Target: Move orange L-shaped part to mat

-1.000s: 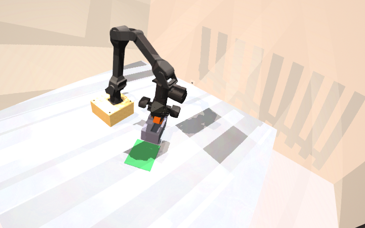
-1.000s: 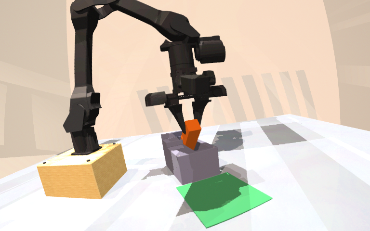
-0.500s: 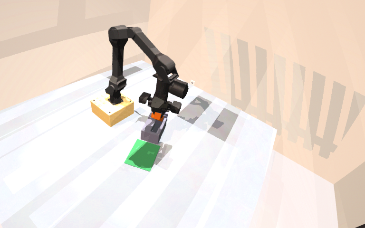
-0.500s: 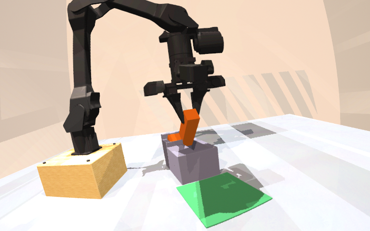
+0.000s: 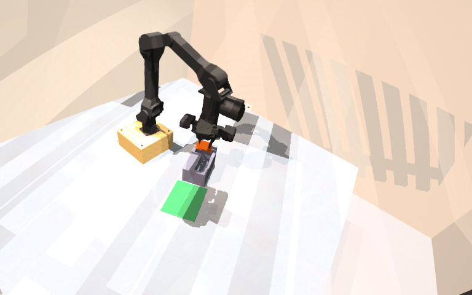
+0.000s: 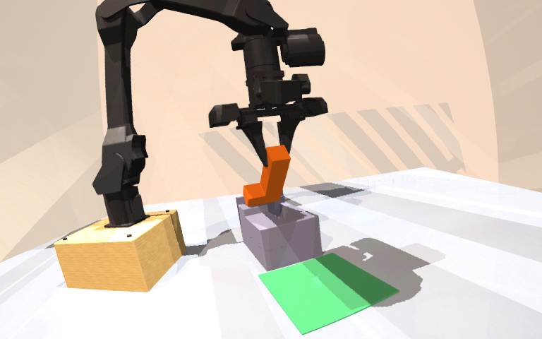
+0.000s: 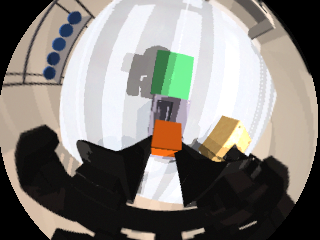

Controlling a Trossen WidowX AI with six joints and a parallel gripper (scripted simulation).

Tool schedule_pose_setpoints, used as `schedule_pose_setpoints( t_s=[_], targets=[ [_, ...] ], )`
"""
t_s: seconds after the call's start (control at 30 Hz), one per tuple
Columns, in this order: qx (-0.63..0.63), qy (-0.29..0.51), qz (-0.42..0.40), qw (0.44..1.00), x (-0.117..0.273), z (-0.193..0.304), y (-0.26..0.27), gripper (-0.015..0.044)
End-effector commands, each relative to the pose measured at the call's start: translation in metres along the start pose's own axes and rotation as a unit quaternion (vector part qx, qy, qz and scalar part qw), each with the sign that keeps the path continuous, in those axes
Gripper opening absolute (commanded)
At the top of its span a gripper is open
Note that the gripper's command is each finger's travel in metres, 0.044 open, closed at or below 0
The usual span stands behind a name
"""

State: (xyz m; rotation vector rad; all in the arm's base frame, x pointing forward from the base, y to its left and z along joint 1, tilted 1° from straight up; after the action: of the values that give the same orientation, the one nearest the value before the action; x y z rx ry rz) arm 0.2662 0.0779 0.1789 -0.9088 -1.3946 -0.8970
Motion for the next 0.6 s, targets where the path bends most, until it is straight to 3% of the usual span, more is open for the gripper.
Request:
schedule_pose_setpoints(
  t_s=[0.0, 0.57],
  targets=[
    [-0.002, 0.001, -0.006, 1.0, 0.01, 0.0, 0.001, 0.0],
    [-0.002, 0.0, -0.006, 1.0, 0.014, -0.018, 0.001, 0.0]
  ],
)
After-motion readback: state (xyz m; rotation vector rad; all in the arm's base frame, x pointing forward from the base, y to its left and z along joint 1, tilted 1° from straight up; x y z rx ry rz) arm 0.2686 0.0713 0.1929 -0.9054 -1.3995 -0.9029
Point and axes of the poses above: the point midway between the two fingers, 35 mm back from their tips, its own x axis back along the fingers, its own y axis across the jaws, z = x × y, the point moved 8 cm from there along x, back along the fingers, and after that the axes turned 7 degrees about -x, right-handed, at the moved point
